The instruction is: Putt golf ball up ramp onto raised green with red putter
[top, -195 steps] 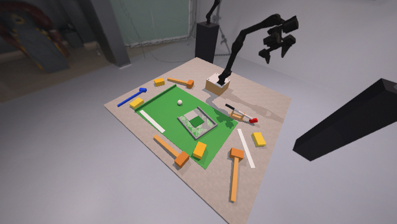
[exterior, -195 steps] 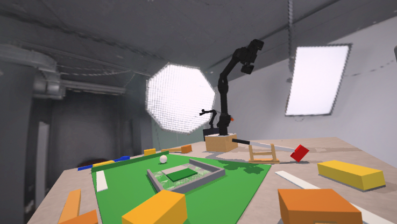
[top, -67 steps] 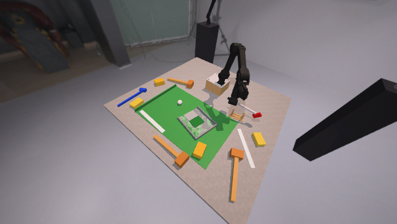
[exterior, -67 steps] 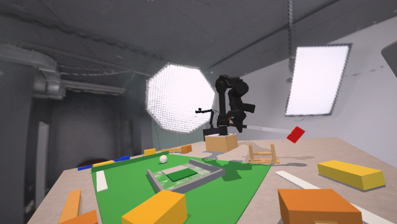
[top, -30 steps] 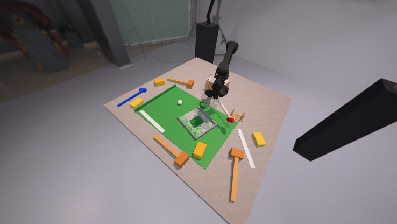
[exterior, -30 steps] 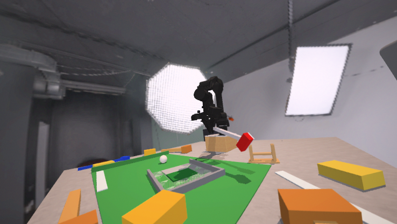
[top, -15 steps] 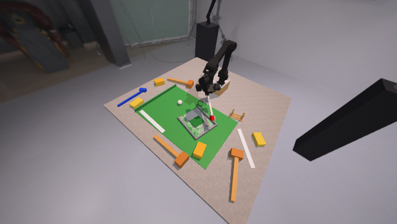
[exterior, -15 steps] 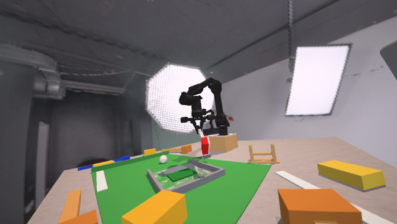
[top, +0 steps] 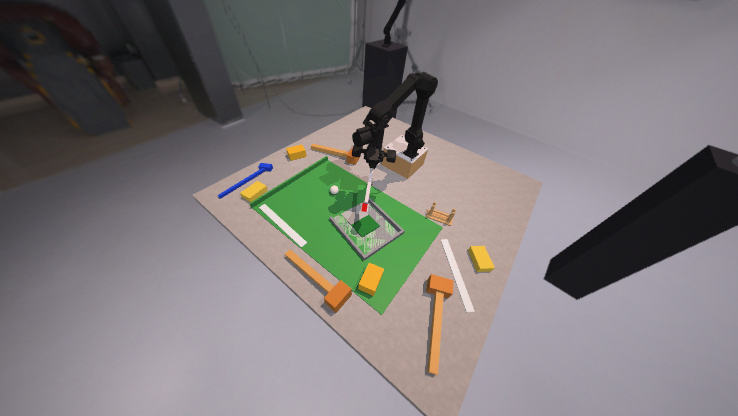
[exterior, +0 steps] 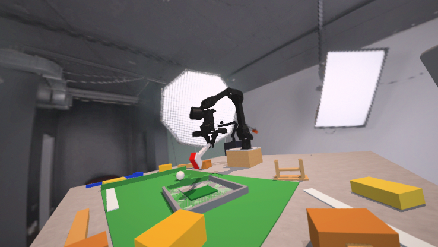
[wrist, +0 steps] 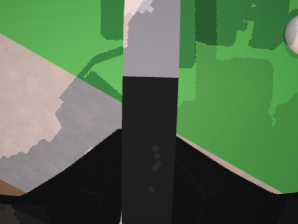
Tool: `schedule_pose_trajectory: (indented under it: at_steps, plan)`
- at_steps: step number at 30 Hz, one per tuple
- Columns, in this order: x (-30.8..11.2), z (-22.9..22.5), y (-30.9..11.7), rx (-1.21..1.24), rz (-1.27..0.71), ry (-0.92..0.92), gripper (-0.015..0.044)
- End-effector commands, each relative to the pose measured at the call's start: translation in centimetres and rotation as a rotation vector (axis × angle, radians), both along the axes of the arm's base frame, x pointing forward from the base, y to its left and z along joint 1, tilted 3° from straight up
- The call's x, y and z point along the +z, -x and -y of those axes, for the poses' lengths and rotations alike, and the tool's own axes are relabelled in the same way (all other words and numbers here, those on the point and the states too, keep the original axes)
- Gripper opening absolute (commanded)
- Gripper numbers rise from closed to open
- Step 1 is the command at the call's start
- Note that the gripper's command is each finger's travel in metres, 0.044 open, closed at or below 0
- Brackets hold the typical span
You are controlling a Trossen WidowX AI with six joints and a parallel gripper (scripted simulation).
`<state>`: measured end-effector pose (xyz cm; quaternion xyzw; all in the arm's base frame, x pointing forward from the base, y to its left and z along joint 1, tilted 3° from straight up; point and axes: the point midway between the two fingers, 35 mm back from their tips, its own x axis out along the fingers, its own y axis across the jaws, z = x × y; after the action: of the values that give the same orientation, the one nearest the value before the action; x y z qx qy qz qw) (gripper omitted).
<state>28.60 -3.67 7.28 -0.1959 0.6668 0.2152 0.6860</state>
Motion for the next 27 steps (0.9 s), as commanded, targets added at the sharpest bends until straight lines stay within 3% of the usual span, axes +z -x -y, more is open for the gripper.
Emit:
schedule_pose_trajectory:
  at_steps: [1,27]
  plan:
    - [-0.2,1.6,0.4,-0.078,0.000,0.001,0.0000]
    - [-1.2,13.0,5.8,-0.734,-0.034,0.005,0.0000]
